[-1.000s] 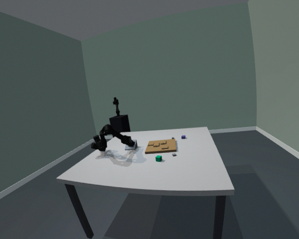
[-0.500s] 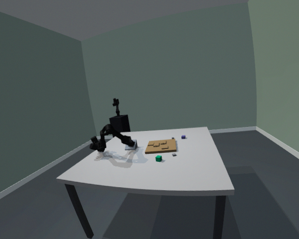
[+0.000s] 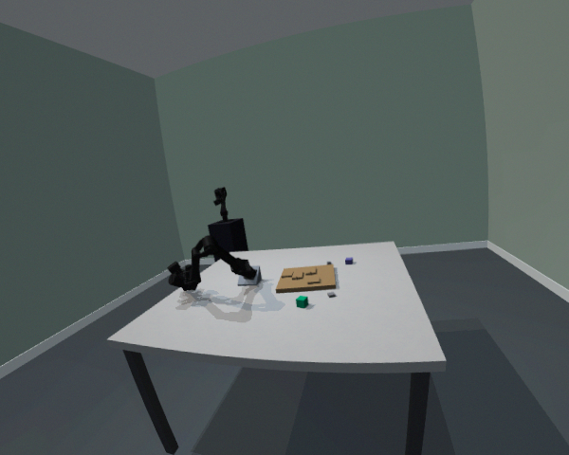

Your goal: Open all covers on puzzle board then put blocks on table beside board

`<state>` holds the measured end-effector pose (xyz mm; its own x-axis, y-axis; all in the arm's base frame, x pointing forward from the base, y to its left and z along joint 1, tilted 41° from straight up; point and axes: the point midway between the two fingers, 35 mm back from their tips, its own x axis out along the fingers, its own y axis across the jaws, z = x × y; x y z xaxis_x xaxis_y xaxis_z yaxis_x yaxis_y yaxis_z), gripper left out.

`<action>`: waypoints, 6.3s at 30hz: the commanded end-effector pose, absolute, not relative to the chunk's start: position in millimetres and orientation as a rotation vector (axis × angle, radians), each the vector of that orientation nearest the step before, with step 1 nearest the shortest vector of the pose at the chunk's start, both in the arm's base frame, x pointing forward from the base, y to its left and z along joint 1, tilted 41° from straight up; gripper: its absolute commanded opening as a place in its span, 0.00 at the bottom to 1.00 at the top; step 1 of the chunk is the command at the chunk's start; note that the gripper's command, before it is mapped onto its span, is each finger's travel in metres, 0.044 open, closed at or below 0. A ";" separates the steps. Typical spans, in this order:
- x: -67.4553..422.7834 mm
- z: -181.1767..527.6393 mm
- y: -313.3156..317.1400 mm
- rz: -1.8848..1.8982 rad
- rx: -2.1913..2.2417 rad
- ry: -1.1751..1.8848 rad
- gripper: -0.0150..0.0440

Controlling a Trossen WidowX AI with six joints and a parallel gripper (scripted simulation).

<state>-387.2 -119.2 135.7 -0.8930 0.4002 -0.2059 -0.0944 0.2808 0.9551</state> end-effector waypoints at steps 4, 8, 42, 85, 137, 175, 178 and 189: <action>-387.2 151.6 -137.1 1.705 0.209 2.173 0.25; -386.2 157.2 -145.9 1.741 0.173 2.176 0.25; -365.6 207.3 -220.3 2.077 -0.120 2.173 0.25; -301.8 269.6 -315.7 2.632 -0.460 2.030 0.25; -142.8 329.7 -413.5 3.480 -0.821 1.597 0.25; 24.1 365.1 -429.2 4.132 -1.016 1.138 0.25; 39.2 366.3 -427.4 4.169 -1.055 1.102 0.25; 84.3 374.8 -419.0 4.264 -1.186 1.068 0.25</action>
